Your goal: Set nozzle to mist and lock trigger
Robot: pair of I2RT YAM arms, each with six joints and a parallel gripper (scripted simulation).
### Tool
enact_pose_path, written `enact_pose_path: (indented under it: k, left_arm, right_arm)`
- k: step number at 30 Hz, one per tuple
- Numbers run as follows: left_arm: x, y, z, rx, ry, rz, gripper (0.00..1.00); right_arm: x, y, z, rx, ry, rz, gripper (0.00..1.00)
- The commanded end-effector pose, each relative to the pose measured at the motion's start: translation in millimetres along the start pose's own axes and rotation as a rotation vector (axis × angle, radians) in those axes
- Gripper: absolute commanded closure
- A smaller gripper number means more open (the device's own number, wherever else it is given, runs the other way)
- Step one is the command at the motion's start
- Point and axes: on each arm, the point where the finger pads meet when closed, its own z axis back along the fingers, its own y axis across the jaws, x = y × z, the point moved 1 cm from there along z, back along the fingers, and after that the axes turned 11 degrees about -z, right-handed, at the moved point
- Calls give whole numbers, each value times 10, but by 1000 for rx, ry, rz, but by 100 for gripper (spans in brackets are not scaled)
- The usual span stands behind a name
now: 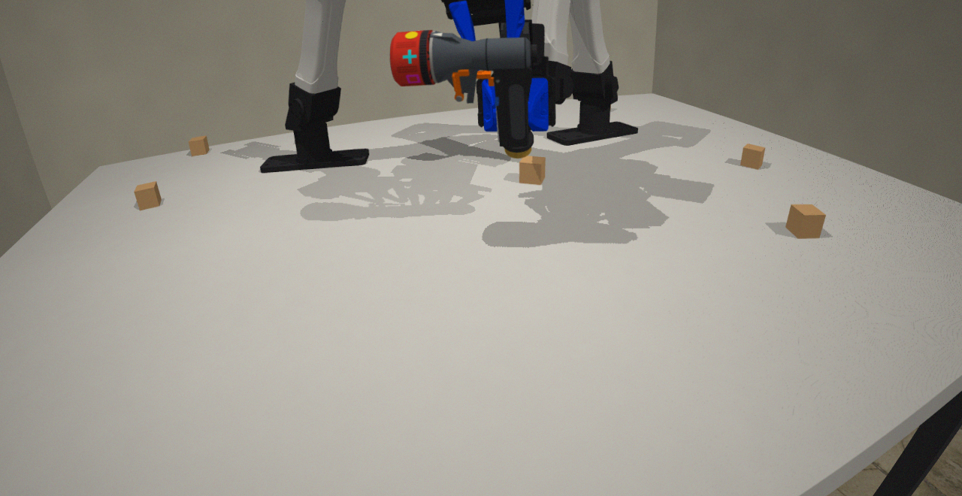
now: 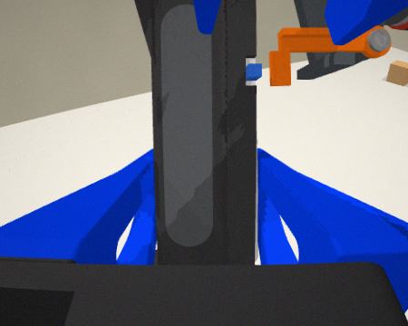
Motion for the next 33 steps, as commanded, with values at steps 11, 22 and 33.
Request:
enact_pose_path:
  k: [11,22,33]
  left_arm:
    - [665,102,-26,28,-217,121,64]
    - [533,89,-9,25,-181,102,64]
    - [533,89,-9,25,-181,102,64]
  right_arm:
    - [51,56,300,50,-18,-15,63]
    - [32,45,361,31,-12,-10,63]
    - [6,51,434,16,-8,-3,63]
